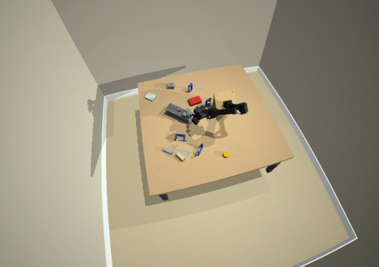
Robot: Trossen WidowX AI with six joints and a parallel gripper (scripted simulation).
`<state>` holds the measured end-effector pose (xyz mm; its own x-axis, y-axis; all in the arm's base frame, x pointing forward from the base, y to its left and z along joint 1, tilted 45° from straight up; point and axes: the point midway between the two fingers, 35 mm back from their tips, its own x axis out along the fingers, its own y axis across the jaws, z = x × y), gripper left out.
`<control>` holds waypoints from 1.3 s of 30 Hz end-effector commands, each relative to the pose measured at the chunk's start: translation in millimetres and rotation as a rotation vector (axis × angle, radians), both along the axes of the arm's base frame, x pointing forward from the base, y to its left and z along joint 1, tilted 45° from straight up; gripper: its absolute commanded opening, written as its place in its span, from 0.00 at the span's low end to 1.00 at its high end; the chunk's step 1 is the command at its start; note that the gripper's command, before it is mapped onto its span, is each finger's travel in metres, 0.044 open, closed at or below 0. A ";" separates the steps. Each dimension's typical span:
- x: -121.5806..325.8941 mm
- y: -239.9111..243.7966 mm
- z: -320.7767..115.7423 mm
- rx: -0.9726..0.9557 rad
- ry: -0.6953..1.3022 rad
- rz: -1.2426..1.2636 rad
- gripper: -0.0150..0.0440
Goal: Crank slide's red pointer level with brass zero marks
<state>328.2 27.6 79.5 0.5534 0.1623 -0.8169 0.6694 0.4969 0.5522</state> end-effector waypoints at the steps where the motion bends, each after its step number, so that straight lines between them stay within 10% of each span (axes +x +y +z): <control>1: -6.6 -5.7 -4.0 -0.008 0.010 -0.011 0.25; 39: -12.6 -8.1 -11.3 -0.008 0.011 -0.011 0.25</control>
